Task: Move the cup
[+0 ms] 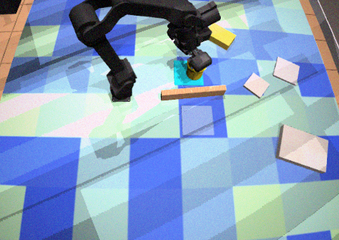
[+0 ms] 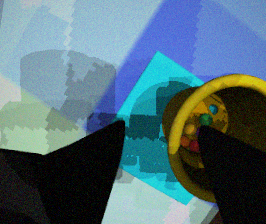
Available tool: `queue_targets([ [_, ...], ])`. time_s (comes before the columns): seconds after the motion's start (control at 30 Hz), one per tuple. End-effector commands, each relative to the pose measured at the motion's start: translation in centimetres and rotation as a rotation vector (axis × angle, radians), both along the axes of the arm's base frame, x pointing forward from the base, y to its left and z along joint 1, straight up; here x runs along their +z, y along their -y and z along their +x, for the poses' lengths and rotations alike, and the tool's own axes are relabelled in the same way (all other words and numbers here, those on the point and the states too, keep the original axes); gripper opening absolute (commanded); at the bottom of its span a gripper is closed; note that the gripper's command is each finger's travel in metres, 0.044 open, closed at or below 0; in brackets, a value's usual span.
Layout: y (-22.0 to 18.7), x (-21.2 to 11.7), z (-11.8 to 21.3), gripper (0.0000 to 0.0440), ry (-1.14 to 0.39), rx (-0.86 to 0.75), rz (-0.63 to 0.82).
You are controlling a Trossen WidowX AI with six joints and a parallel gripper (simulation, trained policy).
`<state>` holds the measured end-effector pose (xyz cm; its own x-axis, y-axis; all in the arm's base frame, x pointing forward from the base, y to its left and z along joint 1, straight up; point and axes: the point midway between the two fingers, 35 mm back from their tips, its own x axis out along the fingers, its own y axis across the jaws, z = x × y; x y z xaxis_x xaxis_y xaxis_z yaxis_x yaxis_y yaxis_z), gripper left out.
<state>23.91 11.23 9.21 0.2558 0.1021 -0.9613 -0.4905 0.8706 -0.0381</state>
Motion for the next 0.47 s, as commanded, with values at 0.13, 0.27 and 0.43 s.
queue_targets([
  [0.13,0.1,1.4,-0.5,0.0261,0.027,-0.01,0.039],
  [0.27,0.1,2.6,-0.5,0.0279,0.054,-0.014,0.06],
  [0.43,0.1,4.4,-0.4,0.0334,0.096,-0.018,0.084],
])
